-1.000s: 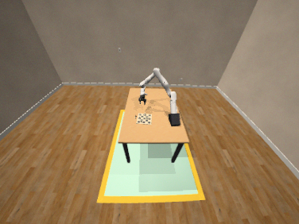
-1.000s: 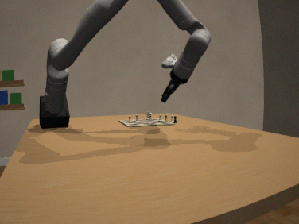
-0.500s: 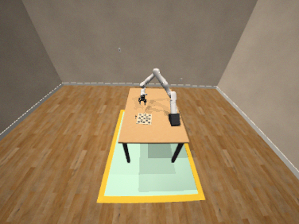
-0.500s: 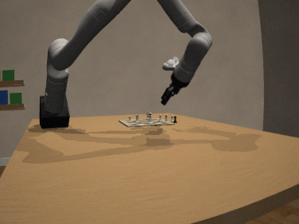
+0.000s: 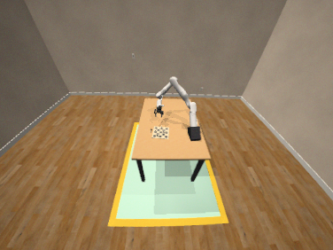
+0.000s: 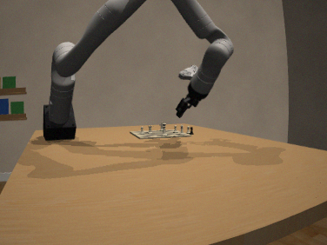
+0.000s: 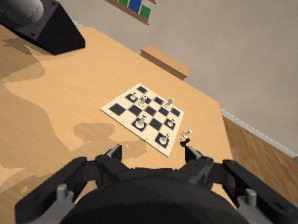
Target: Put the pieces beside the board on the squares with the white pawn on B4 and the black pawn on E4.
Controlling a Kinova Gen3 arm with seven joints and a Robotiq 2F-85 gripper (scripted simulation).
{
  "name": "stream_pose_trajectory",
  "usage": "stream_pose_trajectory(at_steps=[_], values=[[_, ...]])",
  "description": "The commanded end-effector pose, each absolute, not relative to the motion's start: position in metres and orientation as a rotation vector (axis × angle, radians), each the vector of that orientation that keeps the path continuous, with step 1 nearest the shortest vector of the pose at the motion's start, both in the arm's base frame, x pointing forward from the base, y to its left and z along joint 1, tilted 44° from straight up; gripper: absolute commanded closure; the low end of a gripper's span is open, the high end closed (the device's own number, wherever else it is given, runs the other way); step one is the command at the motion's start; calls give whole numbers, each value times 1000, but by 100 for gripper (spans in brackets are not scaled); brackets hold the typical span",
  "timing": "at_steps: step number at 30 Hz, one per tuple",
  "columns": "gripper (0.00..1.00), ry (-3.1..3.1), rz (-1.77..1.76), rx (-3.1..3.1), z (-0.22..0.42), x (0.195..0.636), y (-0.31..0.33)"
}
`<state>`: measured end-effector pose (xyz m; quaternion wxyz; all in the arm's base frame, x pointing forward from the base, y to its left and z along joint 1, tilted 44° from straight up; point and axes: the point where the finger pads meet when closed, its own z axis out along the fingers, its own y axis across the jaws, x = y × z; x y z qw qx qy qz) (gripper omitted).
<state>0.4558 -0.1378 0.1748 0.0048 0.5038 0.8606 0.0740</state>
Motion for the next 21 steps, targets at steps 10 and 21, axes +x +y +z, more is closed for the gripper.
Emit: stream_pose_trajectory(at_steps=[10, 21], values=[[0, 2646, 238, 1656, 173, 454, -149], [0, 2575, 252, 1758, 172, 453, -161]])
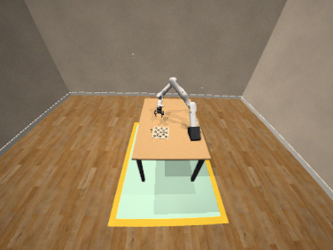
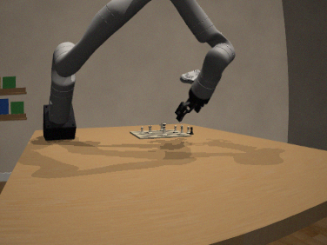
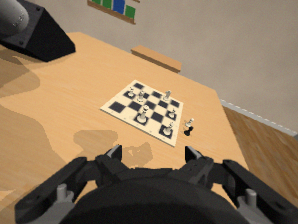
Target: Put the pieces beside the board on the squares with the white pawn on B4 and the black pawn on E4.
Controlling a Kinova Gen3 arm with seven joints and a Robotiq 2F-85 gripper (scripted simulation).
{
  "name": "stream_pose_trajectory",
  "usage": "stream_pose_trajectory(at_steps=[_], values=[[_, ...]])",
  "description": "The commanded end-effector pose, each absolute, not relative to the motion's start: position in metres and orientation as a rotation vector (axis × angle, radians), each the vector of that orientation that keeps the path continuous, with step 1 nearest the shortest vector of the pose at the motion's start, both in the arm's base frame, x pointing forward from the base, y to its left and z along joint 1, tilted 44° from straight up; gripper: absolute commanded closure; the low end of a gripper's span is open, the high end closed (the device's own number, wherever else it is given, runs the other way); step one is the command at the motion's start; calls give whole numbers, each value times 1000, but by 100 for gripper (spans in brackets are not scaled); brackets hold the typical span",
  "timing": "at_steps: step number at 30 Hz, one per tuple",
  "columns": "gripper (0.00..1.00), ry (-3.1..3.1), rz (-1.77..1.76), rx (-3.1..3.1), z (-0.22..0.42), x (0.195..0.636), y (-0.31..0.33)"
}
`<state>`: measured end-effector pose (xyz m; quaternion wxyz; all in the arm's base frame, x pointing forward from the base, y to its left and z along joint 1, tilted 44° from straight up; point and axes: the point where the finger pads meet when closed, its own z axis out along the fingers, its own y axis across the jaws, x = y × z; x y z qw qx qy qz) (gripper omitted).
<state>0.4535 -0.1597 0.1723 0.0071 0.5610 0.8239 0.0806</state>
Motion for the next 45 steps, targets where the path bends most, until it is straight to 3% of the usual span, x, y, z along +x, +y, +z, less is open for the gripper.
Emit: stream_pose_trajectory(at_steps=[1, 45], values=[[0, 2575, 252, 1758, 172, 453, -161], [0, 2353, 289, 2026, 169, 449, -195]])
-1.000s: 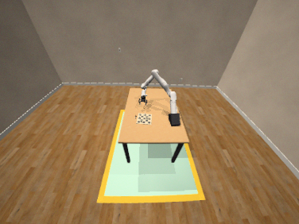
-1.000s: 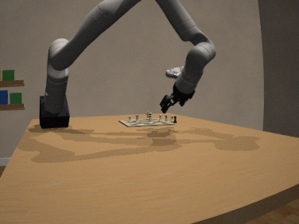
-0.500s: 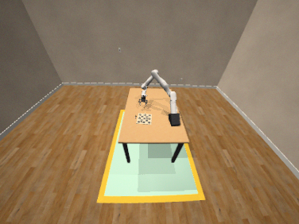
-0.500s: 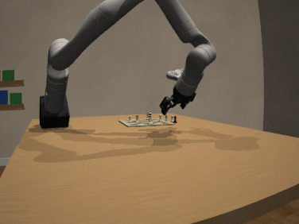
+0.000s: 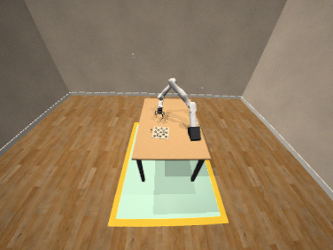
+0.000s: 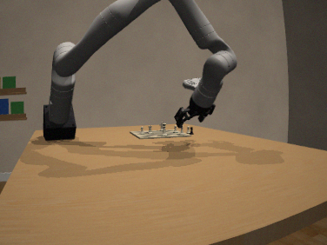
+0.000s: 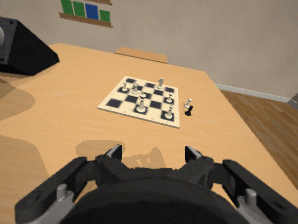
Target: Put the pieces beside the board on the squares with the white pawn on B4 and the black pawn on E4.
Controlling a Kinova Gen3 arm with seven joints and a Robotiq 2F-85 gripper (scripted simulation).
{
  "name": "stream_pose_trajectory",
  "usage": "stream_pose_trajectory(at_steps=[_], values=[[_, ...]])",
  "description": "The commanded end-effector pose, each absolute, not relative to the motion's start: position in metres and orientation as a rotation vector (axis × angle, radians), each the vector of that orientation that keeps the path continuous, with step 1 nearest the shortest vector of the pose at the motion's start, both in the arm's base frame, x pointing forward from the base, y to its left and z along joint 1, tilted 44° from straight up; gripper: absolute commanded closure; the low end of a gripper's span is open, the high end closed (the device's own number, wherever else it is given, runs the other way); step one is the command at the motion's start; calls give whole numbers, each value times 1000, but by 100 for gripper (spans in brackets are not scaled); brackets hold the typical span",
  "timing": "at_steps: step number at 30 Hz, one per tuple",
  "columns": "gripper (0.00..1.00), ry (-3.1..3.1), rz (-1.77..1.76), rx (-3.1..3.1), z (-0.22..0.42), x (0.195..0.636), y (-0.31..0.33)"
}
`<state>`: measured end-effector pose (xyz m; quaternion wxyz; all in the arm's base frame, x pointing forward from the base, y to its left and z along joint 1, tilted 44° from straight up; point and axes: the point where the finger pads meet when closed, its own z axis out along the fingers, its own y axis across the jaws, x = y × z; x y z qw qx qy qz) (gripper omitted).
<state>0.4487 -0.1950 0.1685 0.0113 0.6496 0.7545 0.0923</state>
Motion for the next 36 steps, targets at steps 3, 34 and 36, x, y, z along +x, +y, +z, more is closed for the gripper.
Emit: stream_pose_trajectory(at_steps=[3, 34, 36], values=[[0, 2327, 293, 2055, 168, 448, -199], [0, 2197, 311, 2182, 167, 445, -218], [0, 2180, 313, 2197, 167, 444, -220]])
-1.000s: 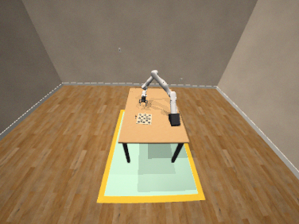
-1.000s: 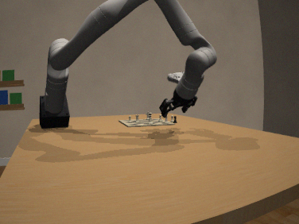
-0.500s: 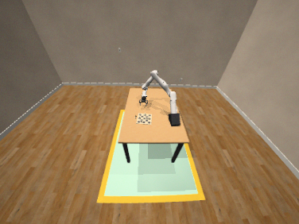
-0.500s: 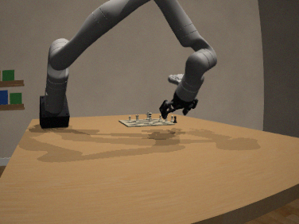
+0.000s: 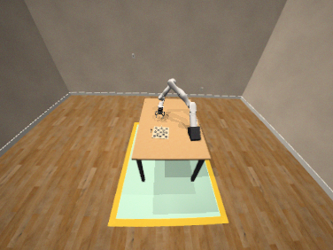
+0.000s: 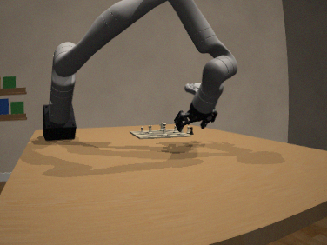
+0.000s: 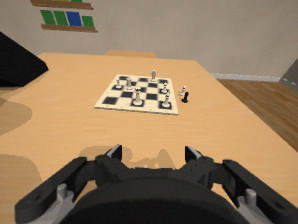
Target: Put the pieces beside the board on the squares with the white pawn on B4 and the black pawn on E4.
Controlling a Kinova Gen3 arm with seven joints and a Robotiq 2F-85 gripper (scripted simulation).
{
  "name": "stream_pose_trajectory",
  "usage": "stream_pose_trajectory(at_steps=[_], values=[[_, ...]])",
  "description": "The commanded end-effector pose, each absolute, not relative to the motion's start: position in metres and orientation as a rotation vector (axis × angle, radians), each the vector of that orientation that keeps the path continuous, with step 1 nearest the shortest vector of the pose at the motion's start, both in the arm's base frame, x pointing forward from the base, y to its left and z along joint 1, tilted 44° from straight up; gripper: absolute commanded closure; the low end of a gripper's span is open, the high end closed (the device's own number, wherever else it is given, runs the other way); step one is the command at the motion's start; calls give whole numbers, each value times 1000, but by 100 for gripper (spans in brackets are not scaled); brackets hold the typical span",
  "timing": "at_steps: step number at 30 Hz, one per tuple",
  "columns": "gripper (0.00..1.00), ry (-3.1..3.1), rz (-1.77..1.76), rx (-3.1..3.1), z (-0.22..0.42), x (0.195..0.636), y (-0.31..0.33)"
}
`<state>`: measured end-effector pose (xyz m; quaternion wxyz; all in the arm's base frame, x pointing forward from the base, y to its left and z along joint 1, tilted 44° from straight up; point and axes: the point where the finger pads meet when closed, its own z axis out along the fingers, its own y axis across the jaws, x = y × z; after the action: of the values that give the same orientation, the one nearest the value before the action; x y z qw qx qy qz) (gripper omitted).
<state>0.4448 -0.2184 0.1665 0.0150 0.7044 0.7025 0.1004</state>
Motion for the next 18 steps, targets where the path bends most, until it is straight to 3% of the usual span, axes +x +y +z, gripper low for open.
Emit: stream_pose_trajectory(at_steps=[1, 18], values=[[0, 2180, 313, 2197, 167, 444, -220], [0, 2120, 320, 2250, 166, 443, -228]])
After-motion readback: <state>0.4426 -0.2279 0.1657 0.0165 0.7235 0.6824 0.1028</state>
